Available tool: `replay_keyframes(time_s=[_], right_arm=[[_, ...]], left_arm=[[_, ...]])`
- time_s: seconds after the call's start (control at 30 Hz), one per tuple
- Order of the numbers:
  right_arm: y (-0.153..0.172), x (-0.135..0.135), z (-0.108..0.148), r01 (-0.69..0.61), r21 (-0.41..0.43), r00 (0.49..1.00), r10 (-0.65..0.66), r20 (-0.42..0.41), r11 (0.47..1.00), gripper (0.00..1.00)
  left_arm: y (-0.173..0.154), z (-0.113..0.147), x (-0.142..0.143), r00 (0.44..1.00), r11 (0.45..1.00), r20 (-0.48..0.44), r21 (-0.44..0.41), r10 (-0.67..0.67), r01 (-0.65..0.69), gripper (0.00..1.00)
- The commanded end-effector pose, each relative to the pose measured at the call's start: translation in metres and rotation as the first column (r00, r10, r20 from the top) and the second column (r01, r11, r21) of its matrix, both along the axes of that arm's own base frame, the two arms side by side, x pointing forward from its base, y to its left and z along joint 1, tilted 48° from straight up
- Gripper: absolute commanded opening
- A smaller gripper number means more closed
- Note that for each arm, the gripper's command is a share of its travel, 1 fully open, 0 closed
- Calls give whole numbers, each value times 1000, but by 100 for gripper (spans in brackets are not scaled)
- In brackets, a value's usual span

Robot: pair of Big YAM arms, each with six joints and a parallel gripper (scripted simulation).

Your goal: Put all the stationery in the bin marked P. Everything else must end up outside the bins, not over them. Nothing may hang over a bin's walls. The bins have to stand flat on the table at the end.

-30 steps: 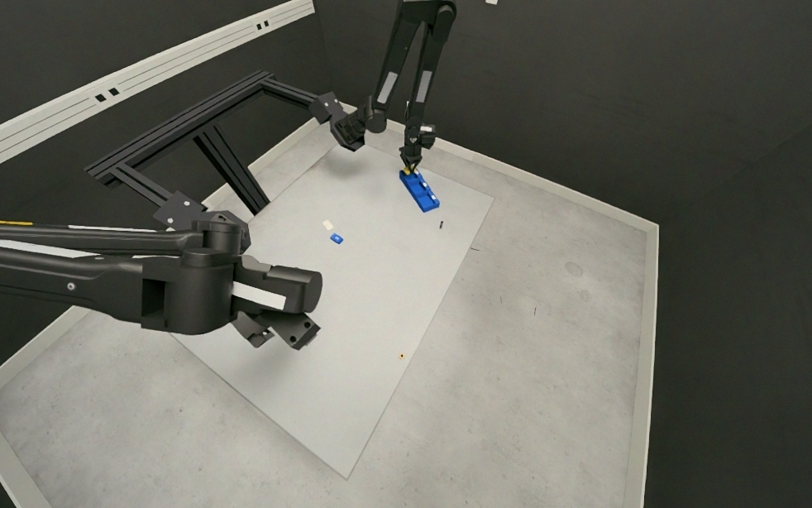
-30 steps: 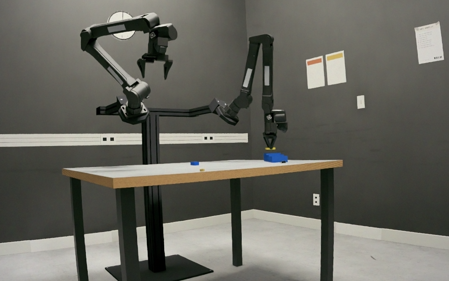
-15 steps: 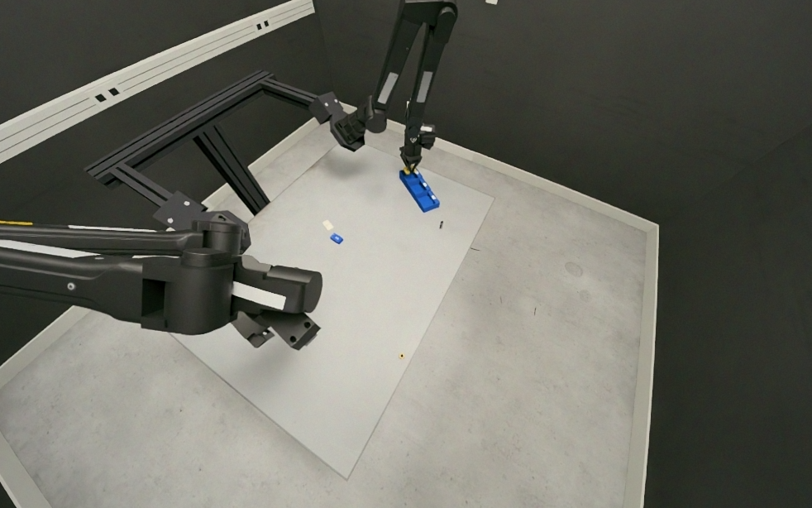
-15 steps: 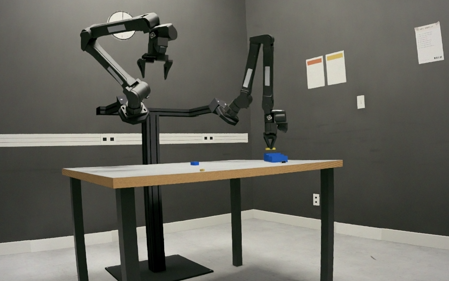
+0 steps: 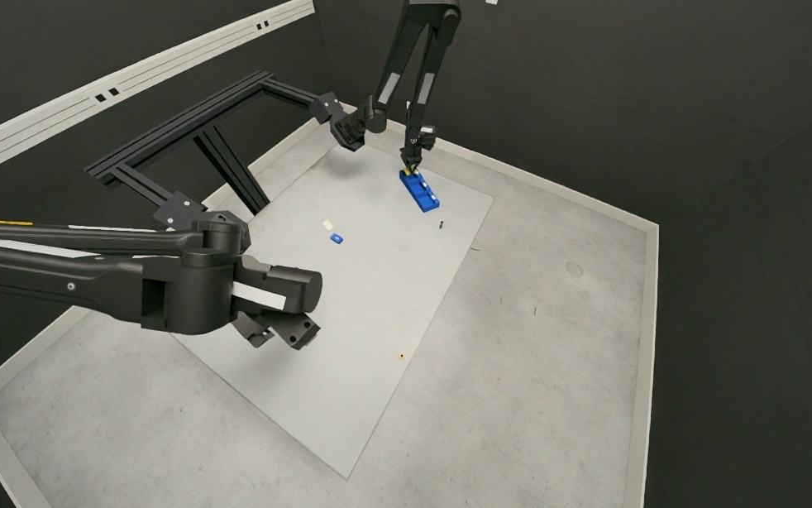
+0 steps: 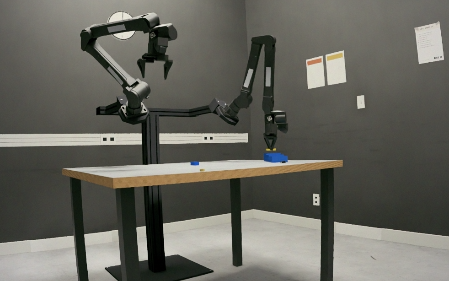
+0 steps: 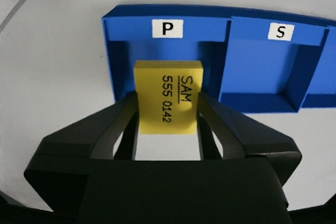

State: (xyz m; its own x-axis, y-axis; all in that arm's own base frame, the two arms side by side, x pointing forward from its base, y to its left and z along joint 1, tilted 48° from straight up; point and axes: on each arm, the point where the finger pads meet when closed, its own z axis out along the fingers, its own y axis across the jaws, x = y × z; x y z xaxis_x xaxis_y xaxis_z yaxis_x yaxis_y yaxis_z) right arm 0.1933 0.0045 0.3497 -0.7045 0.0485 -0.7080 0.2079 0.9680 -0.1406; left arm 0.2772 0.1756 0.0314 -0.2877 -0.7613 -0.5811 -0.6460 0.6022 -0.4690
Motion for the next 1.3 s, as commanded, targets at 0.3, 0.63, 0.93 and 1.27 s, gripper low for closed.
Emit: replay_keyframes(time_s=[0.3, 0.63, 0.93, 1.27], right_arm=[[-3, -2, 18, 3, 21, 999, -4, 38, 1000, 100], [-3, -2, 18, 3, 21, 999, -4, 38, 1000, 100], [-3, -2, 18, 3, 21, 999, -4, 38, 1000, 100], [-3, -2, 18, 3, 21, 999, -4, 38, 1000, 100]], left_arm=[[2, -18, 18, 1000, 1000, -2, -10, -4, 4, 34], [7, -31, 32, 1000, 1000, -1, -10, -4, 4, 34], [8, -39, 30, 1000, 1000, -12, -10, -2, 2, 34], [8, -35, 29, 1000, 1000, -11, -11, -2, 2, 45]])
